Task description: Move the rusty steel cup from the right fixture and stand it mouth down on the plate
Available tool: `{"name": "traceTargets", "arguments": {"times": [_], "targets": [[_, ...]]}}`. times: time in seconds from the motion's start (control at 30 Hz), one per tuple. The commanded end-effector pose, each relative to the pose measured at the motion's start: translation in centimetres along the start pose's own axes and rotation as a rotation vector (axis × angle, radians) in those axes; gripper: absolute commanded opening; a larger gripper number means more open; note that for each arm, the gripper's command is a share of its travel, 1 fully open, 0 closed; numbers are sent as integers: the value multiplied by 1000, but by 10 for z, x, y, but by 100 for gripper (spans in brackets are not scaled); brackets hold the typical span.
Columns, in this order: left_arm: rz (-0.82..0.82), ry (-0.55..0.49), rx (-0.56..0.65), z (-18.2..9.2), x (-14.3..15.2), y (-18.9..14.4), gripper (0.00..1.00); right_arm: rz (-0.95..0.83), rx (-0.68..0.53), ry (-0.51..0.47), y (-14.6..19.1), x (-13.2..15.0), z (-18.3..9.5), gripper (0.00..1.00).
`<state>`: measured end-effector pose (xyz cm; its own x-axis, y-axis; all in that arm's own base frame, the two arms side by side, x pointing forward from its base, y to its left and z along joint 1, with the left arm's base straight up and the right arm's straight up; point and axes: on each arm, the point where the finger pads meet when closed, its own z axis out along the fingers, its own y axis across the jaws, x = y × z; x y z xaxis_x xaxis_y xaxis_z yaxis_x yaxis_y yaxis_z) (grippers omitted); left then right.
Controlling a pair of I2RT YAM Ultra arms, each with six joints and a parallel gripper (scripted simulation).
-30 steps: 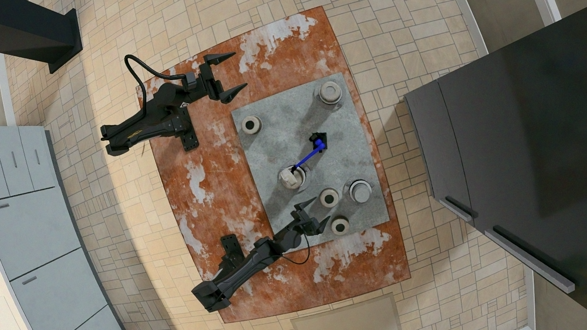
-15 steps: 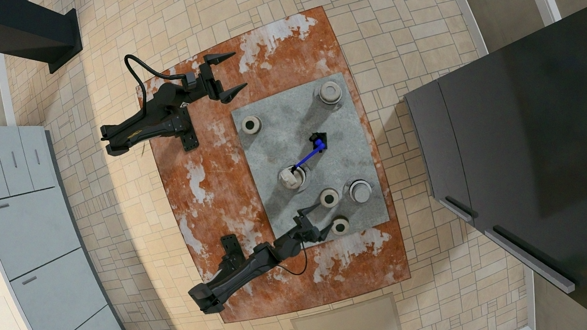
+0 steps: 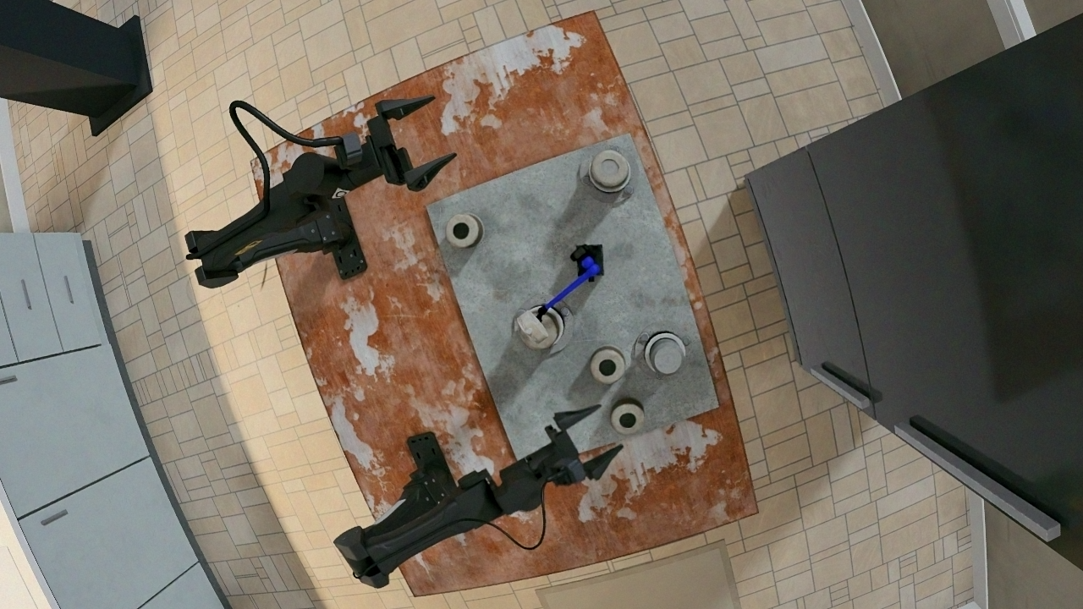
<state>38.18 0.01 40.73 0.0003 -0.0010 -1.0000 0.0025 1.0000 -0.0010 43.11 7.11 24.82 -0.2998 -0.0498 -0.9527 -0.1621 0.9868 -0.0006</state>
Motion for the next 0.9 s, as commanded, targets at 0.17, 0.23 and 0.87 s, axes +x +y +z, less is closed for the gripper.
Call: {"name": "traceTargets", "arguments": {"times": [0.17, 0.23, 0.87], "targets": [[8, -32, -11, -9, -14, 3, 100, 4, 57, -125, -24, -61, -33, 86], [8, -32, -10, -9, -13, 3, 100, 6, 69, -148, -29, -72, -41, 86], [10, -27, -5, -10, -11, 2, 100, 24, 162, -325, -62, -144, -119, 86]]}}
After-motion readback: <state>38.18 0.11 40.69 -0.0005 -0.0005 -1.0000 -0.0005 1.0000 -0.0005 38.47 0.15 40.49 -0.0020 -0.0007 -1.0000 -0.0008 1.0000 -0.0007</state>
